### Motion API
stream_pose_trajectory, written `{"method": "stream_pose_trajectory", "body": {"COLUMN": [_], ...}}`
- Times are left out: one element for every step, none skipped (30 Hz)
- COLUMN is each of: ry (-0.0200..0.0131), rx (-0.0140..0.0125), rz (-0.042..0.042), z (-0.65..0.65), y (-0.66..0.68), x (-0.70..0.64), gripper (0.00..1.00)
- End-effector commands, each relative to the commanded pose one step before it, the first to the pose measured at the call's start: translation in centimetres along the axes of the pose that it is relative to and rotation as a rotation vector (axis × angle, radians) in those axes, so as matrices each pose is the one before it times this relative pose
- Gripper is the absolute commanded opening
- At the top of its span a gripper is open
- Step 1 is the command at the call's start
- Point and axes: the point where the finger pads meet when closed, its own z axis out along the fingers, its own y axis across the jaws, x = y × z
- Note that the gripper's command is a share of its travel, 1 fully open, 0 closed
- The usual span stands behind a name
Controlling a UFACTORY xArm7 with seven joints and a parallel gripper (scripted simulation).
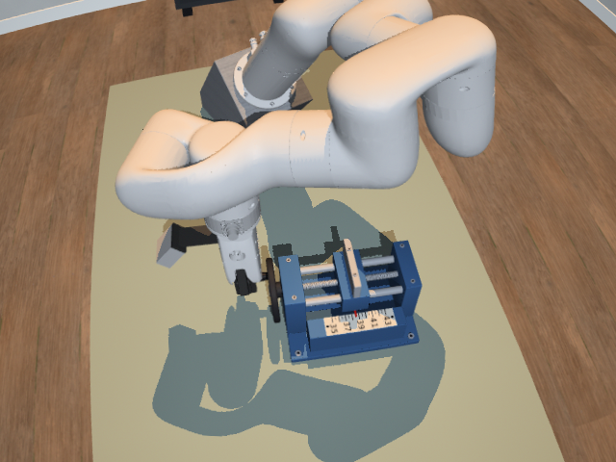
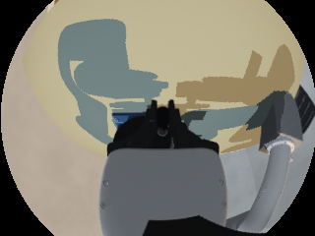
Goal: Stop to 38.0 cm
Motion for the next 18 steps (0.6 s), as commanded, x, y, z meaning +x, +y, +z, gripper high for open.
{"method": "stream_pose_trajectory", "body": {"ry": [0.00207,0.00000,0.00000,0.00000,0.00001,0.00000,-0.00002,-0.00001,0.00001,0.00002,-0.00001,-0.00002,-0.00001,0.00001,0.00003,-0.00002,-0.00002,0.00000], "rx": [0.00202,0.00000,0.00000,0.00000,-0.00002,0.00001,0.00004,0.00001,-0.00001,-0.00004,0.00002,0.00004,0.00001,-0.00002,-0.00005,0.00003,0.00003,0.00001], "rz": [0.00104,0.00000,0.00000,0.00000,0.00001,0.00000,-0.00001,0.00000,0.00000,0.00001,0.00000,-0.00001,0.00000,0.00001,0.00002,-0.00001,-0.00001,0.00000], "z": [-0.741,-0.126,0.000,0.000,-0.129,-0.128,-0.126,-0.129,-0.132,-0.135,-0.125,-0.121,-0.124,-0.126,-0.129,-0.116,-0.114,-0.117], "y": [0.119,0.015,0.000,0.000,0.016,0.005,-0.009,-0.008,-0.007,-0.006,-0.022,-0.030,-0.030,-0.029,-0.029,-0.046,-0.050,-0.050], "x": [0.073,0.000,0.000,0.000,0.000,0.000,0.000,0.000,0.000,0.000,0.000,0.000,0.000,0.000,0.000,0.000,0.000,0.000], "gripper": [0.06,0.06,0.06,0.06,0.06,0.06,0.06,0.06,0.06,0.06,0.06,0.06,0.06,0.06,0.06,0.06,0.06,0.06]}}
